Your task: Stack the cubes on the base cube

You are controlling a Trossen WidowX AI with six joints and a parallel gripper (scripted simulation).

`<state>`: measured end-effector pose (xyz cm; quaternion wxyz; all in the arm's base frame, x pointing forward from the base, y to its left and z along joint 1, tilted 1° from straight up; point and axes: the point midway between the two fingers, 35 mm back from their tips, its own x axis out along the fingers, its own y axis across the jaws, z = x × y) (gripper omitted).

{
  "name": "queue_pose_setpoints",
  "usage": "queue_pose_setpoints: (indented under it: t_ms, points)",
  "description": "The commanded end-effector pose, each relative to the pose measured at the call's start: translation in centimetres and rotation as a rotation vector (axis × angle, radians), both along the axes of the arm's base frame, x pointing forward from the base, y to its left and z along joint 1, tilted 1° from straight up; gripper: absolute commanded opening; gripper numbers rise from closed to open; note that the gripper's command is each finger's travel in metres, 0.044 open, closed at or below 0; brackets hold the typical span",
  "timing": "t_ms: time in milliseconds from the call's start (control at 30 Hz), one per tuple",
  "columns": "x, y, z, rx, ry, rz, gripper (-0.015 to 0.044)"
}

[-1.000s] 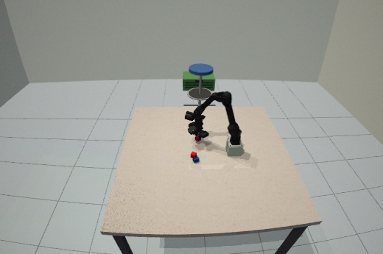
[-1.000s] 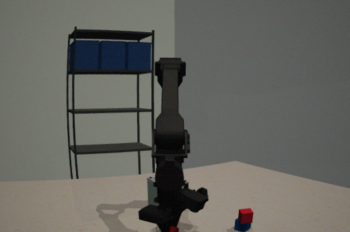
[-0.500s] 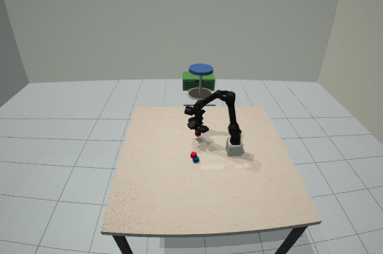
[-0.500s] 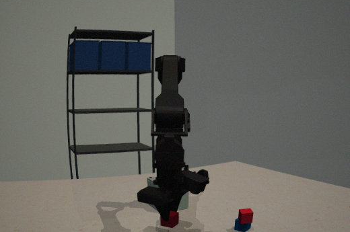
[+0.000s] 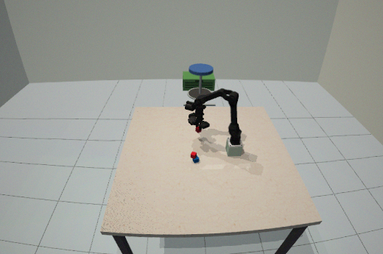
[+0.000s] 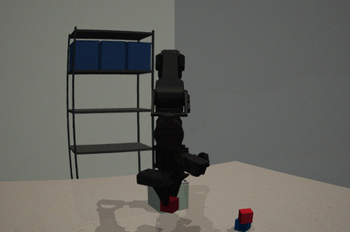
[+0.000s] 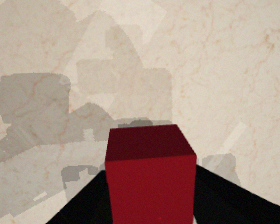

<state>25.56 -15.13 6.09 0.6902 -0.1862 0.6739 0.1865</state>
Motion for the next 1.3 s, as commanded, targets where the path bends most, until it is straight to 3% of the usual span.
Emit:
queue_pose_setpoints:
  t_ms: [0,1267]
  points:
    - [0.3,0.4,0.5,-0.003,-0.008,-0.019,0.0105]
    - [3.6,12.5,0.2,0.024,-0.005,-0.616,0.0105]
